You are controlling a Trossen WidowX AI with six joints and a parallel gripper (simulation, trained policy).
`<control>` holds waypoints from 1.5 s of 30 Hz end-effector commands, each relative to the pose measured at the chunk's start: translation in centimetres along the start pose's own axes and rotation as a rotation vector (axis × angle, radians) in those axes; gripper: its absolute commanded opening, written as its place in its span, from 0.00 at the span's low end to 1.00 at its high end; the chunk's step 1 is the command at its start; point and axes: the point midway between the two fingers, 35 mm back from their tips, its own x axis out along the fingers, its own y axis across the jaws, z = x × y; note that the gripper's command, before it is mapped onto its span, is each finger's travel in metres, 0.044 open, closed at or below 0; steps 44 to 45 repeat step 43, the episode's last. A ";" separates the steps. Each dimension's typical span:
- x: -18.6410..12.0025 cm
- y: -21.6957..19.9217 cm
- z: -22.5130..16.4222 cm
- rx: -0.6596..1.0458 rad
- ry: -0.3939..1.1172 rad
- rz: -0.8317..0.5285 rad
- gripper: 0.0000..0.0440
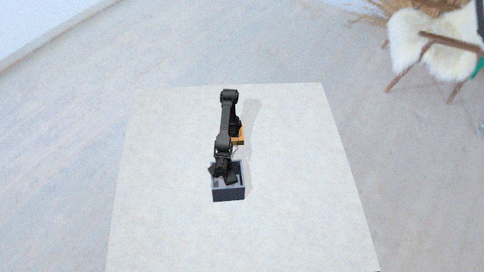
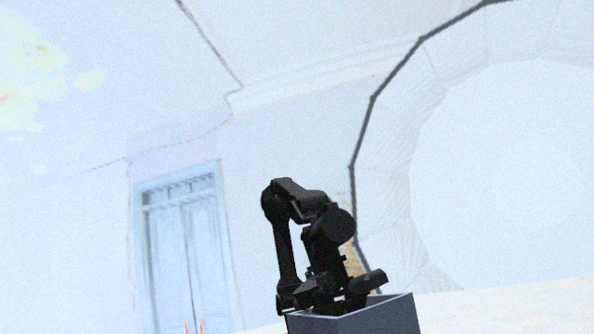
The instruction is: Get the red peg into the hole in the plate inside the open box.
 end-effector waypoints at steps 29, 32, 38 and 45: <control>-5.2 2.3 1.7 0.099 0.251 0.120 0.41; -5.5 2.7 2.1 0.093 0.255 0.147 0.35; -6.3 3.5 2.5 0.078 0.267 0.192 0.34; -6.7 4.2 3.0 0.063 0.280 0.226 0.33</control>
